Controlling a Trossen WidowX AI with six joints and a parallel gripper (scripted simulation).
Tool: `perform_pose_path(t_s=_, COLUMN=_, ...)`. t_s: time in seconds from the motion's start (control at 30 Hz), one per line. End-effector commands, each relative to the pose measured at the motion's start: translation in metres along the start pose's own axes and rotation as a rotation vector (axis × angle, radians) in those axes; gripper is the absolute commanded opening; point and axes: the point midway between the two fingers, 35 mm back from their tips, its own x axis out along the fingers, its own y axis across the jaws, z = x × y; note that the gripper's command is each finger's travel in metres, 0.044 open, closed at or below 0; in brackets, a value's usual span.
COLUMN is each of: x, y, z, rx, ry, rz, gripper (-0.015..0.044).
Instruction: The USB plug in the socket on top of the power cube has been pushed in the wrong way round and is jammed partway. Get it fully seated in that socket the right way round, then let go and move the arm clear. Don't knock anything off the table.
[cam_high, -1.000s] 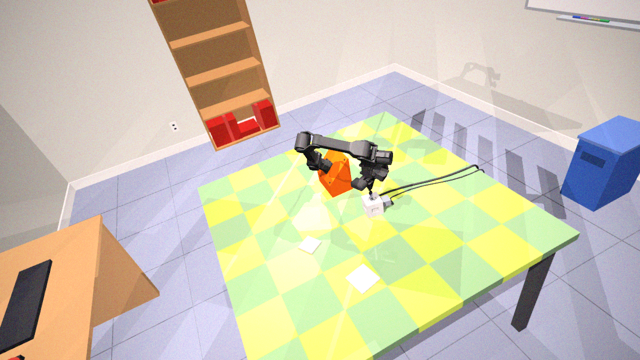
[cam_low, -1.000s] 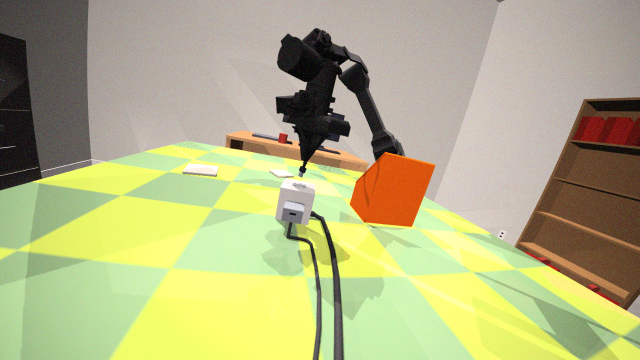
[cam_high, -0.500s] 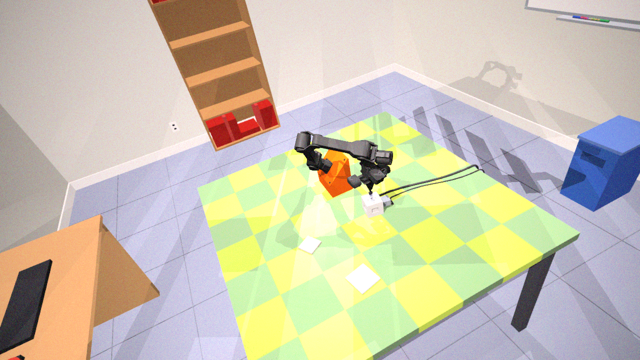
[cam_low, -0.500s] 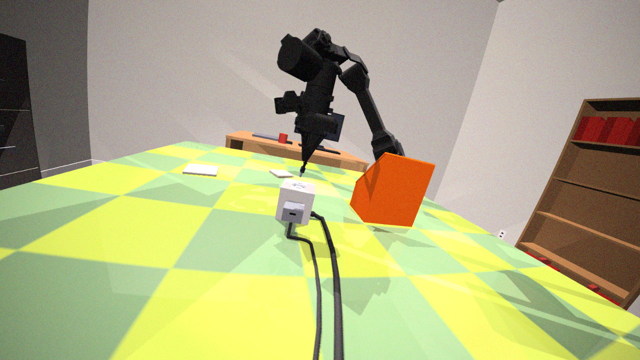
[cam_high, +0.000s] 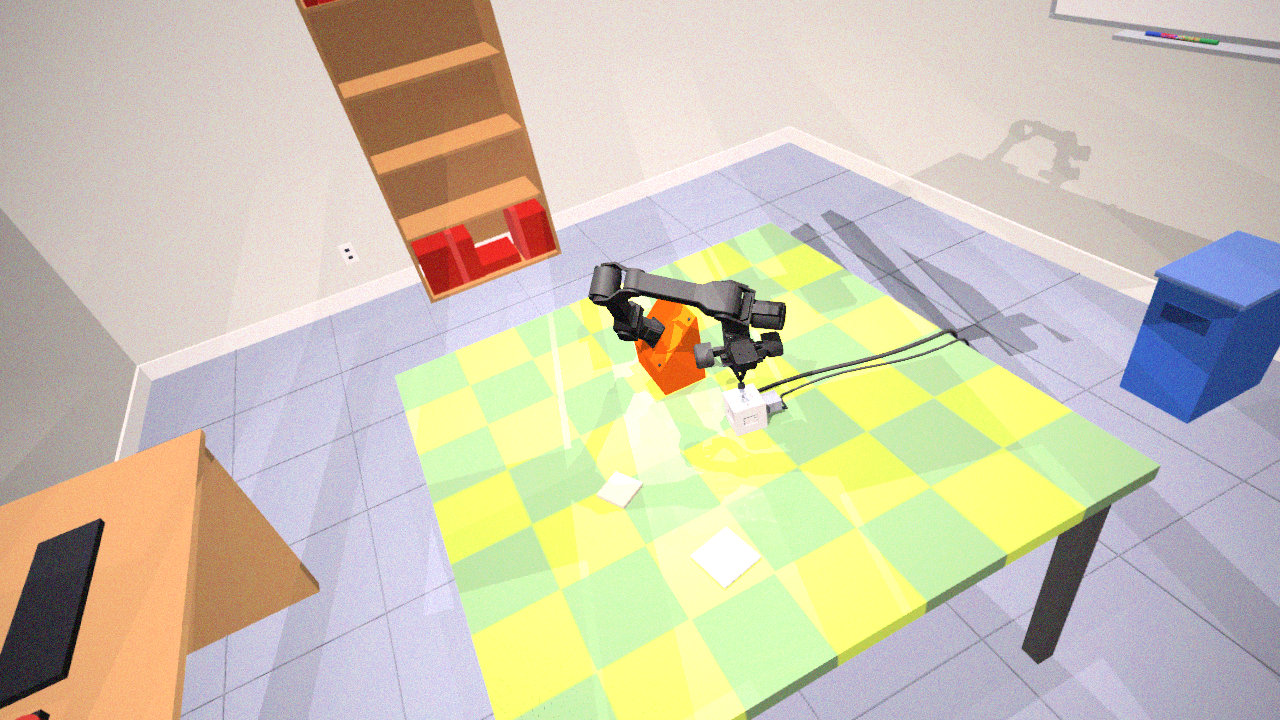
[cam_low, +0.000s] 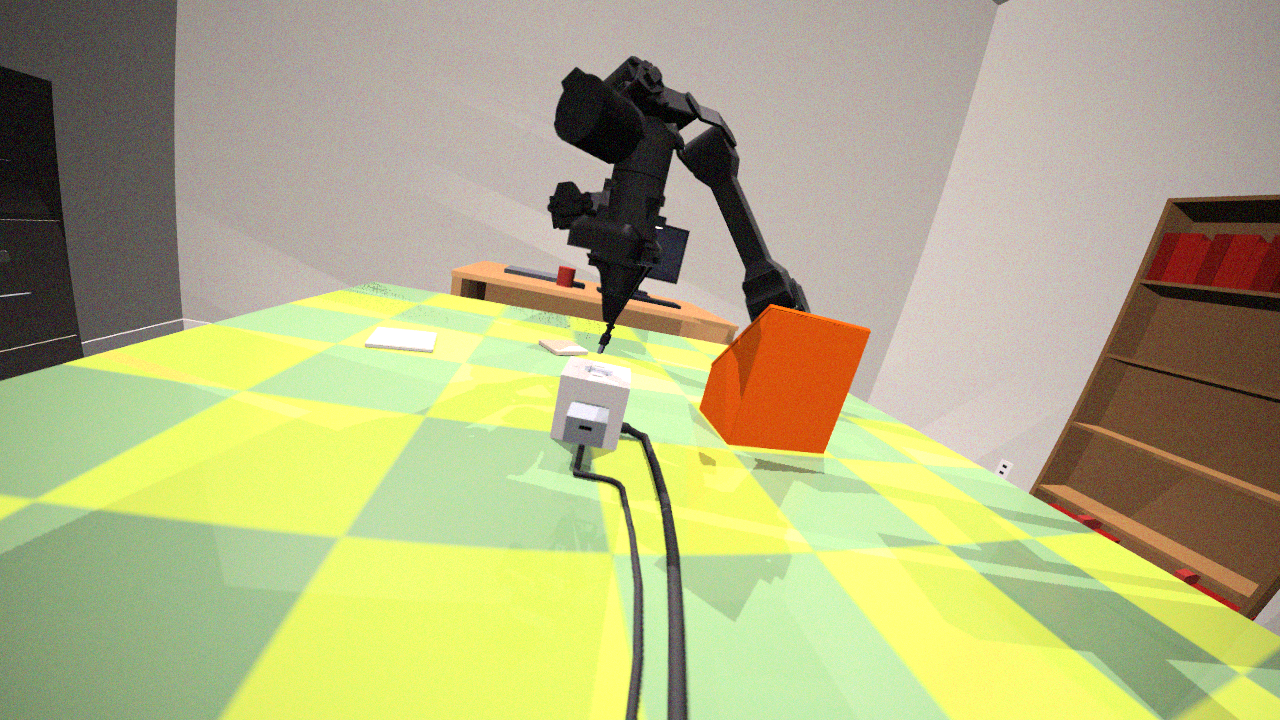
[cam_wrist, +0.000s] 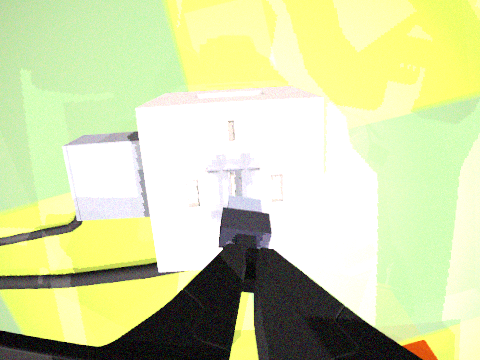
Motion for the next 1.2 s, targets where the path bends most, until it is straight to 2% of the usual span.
perform_pose_path(t_s=0.0, x=0.0, y=-0.0002, z=-0.0003, rx=0.113, ry=0.001, rz=-0.001, gripper=0.0)
perform_pose_path(t_s=1.17, x=0.0001, y=-0.0002, z=-0.0003, rx=1.029, ry=0.0, rz=-0.002, gripper=0.0)
